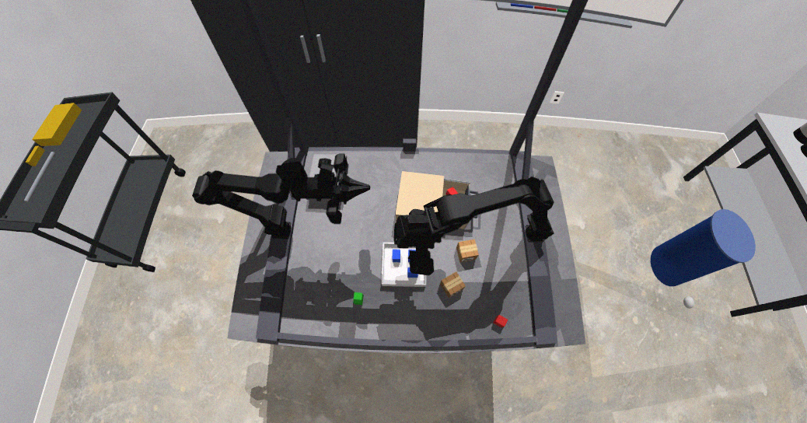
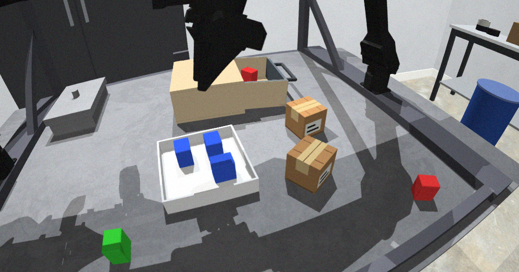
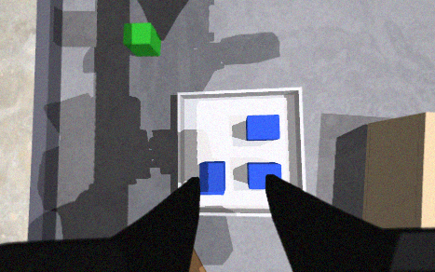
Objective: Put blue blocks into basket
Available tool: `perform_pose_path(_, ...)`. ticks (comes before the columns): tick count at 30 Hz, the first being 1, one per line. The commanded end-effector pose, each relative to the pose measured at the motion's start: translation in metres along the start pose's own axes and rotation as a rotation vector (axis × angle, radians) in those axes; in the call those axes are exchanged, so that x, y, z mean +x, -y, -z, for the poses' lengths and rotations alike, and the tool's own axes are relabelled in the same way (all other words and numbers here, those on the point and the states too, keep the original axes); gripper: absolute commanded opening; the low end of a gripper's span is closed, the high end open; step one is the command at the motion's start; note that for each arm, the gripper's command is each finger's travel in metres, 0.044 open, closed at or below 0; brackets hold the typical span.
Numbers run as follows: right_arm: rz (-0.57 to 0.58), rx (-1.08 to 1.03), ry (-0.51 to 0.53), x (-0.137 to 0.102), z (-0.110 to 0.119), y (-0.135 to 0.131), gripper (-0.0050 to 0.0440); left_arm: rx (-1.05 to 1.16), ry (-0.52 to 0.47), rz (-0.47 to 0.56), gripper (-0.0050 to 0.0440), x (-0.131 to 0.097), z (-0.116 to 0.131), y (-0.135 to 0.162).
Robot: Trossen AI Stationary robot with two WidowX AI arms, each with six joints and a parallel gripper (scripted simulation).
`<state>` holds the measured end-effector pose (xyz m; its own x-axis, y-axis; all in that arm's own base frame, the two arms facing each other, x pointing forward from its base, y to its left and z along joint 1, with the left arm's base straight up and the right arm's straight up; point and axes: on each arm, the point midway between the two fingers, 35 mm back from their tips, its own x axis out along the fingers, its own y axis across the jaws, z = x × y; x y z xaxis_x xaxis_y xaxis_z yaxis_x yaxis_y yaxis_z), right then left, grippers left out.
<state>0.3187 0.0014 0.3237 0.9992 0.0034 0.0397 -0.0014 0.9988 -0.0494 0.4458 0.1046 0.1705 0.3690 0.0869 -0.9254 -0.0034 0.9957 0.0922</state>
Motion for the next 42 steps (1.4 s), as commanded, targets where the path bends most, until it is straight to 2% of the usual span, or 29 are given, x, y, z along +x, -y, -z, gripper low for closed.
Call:
perform_pose_path(1,-0.016,-0.125,-0.022,0.01,-0.011,-0.005,-0.005,0.001,0.132,-0.015,0.0175,-0.035,-0.011,0.009)
perform_pose_path(4,-0.035,-0.265,-0.081,0.02,-0.004,-0.01,-0.005,-0.004,0.22,-0.03,0.0175,-0.05,-0.014,0.016)
perform_pose_path(8,-0.037,-0.292,-0.096,0.021,-0.001,-0.01,-0.005,-0.008,0.25,-0.039,0.0175,-0.053,-0.021,0.014)
perform_pose_path(11,-0.063,-0.392,-0.131,0.031,0.0,-0.015,-0.005,-0.01,0.288,-0.037,0.0175,-0.059,-0.013,0.021)
perform_pose_path(21,-0.184,-0.787,-0.27,0.055,0.021,-0.032,-0.005,-0.025,0.559,-0.046,0.0175,-0.105,-0.012,0.042)
perform_pose_path(25,-0.193,-0.813,-0.283,0.055,0.024,-0.032,-0.005,-0.028,0.586,-0.048,0.0175,-0.109,-0.014,0.042)
perform_pose_path(28,-0.241,-0.913,-0.303,0.064,0.027,-0.038,-0.005,-0.03,0.637,-0.039,0.0175,-0.116,-0.005,0.049)
perform_pose_path(38,-0.445,-1.305,-0.384,0.081,0.051,-0.058,-0.005,-0.05,0.905,-0.014,0.0175,-0.158,0.014,0.068)
perform_pose_path(42,-0.461,-1.33,-0.393,0.081,0.055,-0.058,-0.005,-0.054,0.933,-0.014,0.0175,-0.164,0.013,0.068)
